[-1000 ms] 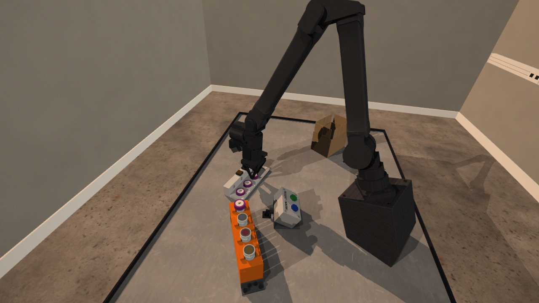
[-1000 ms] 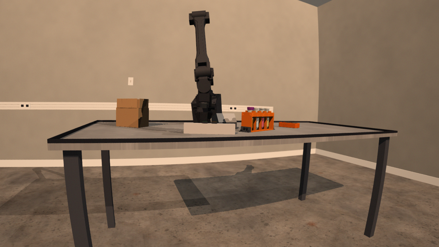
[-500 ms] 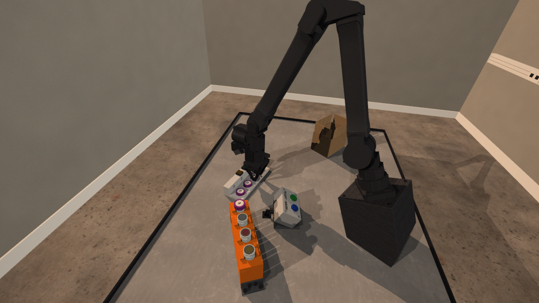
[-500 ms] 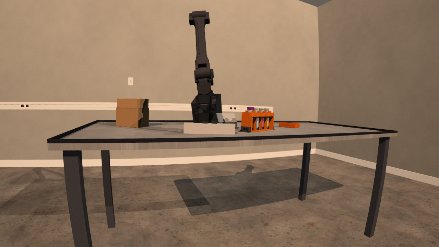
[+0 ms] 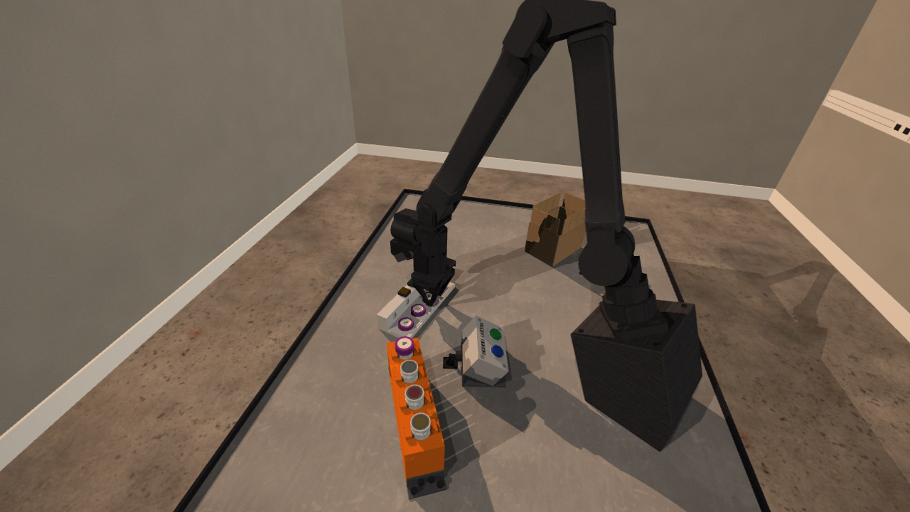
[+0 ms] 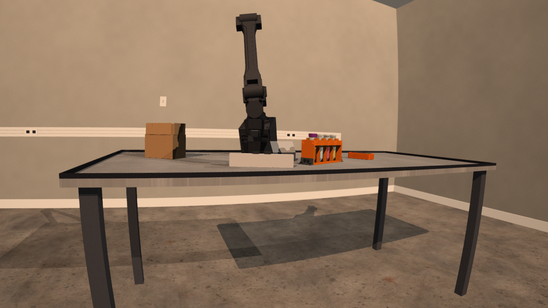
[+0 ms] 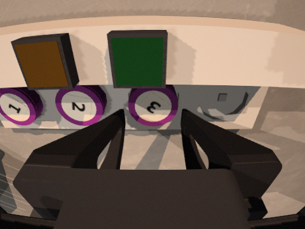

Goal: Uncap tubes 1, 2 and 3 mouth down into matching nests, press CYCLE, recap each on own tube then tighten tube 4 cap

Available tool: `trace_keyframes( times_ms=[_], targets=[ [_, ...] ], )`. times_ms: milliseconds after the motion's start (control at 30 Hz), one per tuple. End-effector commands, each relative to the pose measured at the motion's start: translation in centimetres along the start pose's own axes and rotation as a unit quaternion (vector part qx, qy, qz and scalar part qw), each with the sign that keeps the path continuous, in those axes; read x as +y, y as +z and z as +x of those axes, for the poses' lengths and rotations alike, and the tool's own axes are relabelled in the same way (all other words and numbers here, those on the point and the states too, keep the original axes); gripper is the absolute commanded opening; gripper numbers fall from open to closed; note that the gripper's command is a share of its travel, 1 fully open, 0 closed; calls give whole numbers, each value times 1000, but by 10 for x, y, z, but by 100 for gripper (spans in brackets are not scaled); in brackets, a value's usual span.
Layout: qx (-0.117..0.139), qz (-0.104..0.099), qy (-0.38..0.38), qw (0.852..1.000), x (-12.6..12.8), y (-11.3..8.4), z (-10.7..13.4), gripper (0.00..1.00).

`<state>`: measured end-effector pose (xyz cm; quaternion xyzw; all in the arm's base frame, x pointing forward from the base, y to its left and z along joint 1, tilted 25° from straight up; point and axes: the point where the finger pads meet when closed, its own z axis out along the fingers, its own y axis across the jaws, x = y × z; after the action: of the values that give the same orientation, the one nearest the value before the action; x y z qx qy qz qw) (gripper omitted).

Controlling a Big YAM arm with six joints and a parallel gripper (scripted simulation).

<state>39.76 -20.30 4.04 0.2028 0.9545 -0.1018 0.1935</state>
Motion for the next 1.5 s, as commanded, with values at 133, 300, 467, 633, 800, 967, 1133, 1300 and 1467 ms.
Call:
trace_keyframes(
  times_ms=[133, 300, 467, 633, 800, 967, 1133, 1300, 1467],
  targets=[
    [-10, 0, 1, 1000, -2, -3, -11, 47],
    [-10, 0, 1, 1000, -2, -3, -11, 47],
    [-10, 0, 1, 1000, -2, -3, -11, 47],
    [-10, 0, 1, 1000, -2, -3, -11, 47],
    [-10, 0, 1, 1000, -2, -3, -11, 47],
    [-17, 0, 1, 1000, 0, -26, -17, 47],
    [-22, -1, 2, 1000, 2, -44, -21, 47],
    [-25, -1, 3, 1000, 1, -71, -24, 47],
    [-26, -1, 3, 1000, 1, -97, -25, 47]
  ],
)
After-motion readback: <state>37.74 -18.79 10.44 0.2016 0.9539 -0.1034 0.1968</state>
